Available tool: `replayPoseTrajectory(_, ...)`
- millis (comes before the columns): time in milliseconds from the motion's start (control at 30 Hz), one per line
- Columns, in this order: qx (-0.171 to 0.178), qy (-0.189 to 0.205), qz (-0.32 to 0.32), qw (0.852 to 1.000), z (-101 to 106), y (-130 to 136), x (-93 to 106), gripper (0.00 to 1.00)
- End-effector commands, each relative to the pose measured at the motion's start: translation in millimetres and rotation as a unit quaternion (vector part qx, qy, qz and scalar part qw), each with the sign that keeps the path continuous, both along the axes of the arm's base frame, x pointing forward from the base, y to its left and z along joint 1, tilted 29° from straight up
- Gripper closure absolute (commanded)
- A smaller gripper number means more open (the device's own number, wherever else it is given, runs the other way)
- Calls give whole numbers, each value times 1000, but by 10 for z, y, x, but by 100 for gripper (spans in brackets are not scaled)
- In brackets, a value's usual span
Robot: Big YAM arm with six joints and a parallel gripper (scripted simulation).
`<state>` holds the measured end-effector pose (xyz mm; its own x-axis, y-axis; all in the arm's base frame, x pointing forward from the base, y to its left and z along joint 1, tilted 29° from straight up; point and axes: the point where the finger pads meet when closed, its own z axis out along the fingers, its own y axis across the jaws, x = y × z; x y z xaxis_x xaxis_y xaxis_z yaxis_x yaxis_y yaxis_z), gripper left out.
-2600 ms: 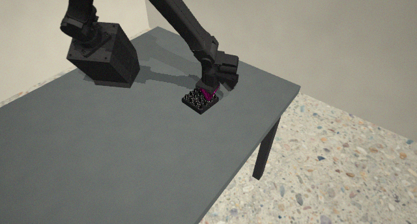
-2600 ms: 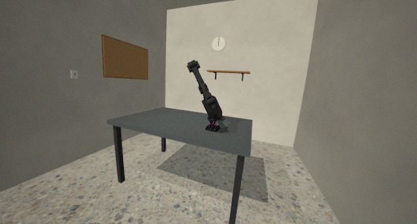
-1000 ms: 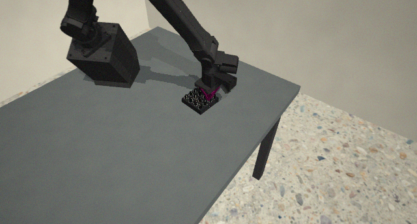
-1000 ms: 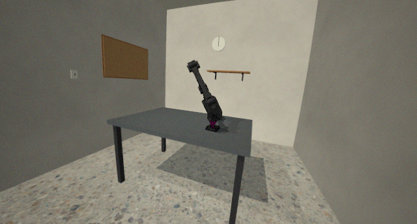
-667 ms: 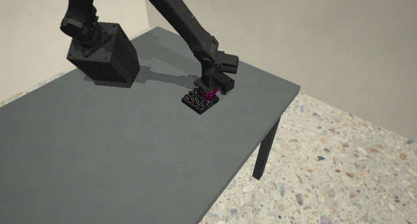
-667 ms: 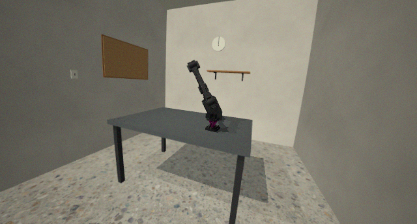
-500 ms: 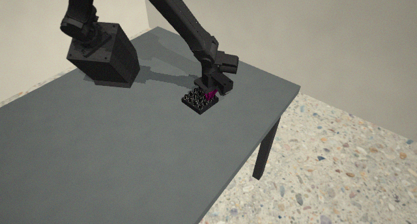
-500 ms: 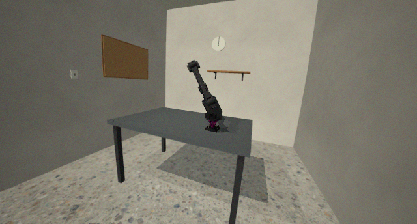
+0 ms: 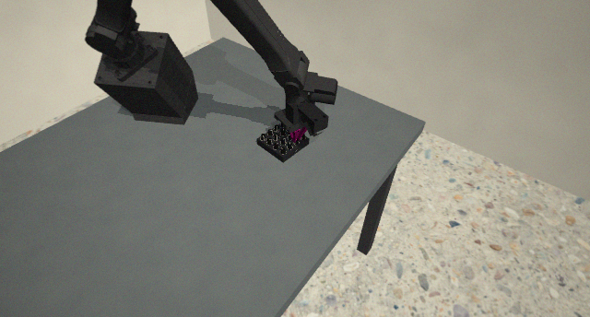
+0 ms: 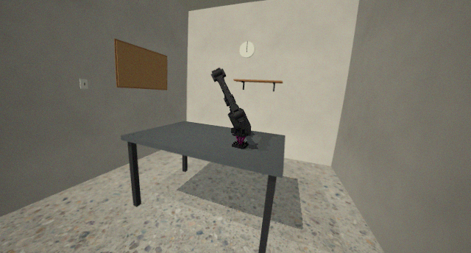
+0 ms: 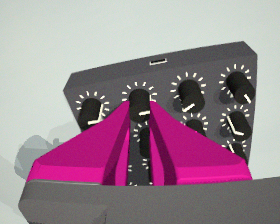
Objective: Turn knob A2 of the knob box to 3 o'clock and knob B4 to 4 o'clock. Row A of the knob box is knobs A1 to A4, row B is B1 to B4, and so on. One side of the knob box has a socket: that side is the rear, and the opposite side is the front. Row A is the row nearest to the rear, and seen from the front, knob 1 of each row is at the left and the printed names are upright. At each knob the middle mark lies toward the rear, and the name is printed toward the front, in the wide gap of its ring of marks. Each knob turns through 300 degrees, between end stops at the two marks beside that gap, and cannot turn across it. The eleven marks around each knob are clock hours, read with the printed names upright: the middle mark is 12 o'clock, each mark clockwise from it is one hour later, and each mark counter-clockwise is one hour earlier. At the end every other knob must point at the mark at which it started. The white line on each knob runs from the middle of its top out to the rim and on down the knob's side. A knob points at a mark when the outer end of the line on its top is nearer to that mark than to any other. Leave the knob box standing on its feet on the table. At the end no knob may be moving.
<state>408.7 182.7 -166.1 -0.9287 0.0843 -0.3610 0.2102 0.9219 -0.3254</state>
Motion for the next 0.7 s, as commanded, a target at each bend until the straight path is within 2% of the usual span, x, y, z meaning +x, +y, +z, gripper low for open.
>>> replayPoseTrajectory(0,20,-30,-6,999,157,168,209,92)
replayPoseTrajectory(33,20,-30,-6,999,157,168,209,82)
replayPoseTrajectory(667,20,-30,-6,999,157,168,209,82)
